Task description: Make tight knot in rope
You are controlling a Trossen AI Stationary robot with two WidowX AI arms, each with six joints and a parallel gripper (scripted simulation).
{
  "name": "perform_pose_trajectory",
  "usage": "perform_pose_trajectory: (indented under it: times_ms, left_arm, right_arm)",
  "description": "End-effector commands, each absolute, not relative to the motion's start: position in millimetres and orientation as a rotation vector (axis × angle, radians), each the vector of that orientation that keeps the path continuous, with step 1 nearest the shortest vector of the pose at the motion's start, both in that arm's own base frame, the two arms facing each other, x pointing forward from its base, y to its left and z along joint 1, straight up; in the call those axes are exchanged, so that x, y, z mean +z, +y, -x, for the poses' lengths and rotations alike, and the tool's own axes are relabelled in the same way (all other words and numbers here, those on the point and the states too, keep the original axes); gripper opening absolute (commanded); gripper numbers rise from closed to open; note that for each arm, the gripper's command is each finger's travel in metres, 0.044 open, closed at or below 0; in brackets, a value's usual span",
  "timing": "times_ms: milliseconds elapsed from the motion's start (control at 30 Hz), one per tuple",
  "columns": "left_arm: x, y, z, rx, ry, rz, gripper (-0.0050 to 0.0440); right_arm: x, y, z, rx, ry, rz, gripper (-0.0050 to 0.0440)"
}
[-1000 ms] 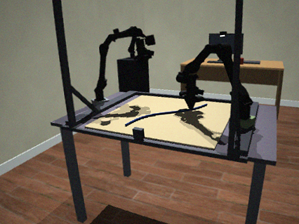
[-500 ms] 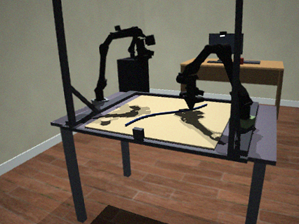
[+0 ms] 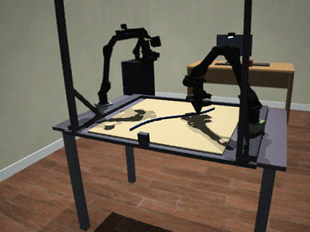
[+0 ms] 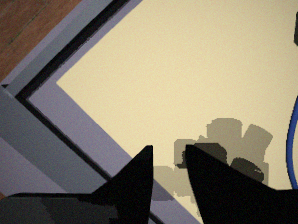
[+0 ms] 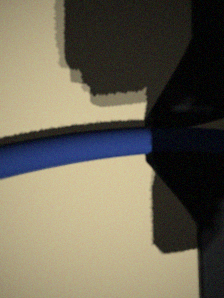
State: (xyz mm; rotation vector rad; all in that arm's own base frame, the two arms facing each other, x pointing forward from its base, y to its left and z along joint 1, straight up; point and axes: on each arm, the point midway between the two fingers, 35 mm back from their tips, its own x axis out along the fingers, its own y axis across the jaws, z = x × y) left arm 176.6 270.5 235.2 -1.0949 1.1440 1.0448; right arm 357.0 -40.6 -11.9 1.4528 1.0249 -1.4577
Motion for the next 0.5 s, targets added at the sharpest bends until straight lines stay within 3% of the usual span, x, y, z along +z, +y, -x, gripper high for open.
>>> perform_pose_trajectory:
  times_ms: [0,467]
  left_arm:
    - [242.2,269.4,-176.7,1.045,1.12,1.089,0.01]
    - [242.2,269.4,-176.7,1.045,1.12,1.089,0.01]
  right_arm:
    - [-4.7,-40.7,-361.7,-1.434,1.011,-1.468,0.0045]
    - [-2.7,-43.5,-361.0,-1.434,1.011,-1.468,0.0045]
